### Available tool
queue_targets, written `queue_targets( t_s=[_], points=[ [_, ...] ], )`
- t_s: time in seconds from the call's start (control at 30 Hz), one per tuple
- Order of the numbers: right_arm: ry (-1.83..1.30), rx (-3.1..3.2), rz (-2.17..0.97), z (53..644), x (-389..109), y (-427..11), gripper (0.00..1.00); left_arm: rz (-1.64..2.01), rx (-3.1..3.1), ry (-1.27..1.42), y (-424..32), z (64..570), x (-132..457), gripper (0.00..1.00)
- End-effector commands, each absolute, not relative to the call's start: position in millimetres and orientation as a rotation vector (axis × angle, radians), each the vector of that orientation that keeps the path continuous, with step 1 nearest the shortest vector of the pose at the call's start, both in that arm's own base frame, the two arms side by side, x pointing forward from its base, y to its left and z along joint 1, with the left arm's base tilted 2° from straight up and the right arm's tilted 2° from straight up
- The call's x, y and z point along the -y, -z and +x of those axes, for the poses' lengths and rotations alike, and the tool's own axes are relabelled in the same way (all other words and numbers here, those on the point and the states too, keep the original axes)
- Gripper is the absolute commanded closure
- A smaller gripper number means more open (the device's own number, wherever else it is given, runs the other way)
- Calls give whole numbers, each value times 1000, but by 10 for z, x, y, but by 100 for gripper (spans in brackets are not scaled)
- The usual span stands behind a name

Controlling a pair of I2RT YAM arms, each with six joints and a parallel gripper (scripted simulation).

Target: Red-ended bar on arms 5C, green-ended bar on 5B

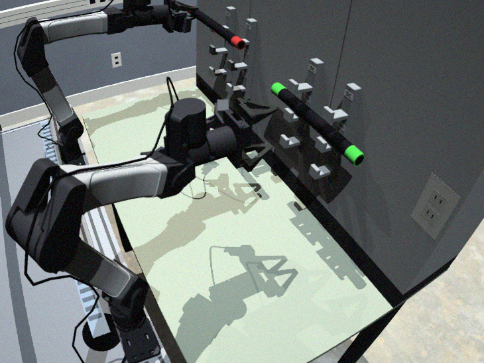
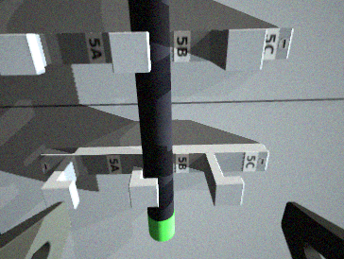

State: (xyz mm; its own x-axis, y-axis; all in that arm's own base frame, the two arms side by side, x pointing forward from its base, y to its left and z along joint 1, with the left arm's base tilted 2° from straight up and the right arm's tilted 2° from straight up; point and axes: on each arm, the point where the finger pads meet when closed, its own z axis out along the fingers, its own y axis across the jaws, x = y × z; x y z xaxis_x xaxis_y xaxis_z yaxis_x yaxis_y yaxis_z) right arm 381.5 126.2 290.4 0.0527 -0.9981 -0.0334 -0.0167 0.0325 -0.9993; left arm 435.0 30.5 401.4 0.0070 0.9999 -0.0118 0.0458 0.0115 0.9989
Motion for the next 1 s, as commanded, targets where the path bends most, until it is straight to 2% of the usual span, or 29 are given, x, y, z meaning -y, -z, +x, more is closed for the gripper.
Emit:
queue_targets(
  t_s=[0.0, 0.97],
  points=[
    [1152, -1206, -1239, 3819, -1256, -2790, 0, 1174, -1185, -1206, -4259, 4241, -321, 100],
    [1152, -1206, -1239, 3819, -1256, -2790, 0, 1174, -1185, -1206, -4333, 4237, -329, 100]
  ],
)
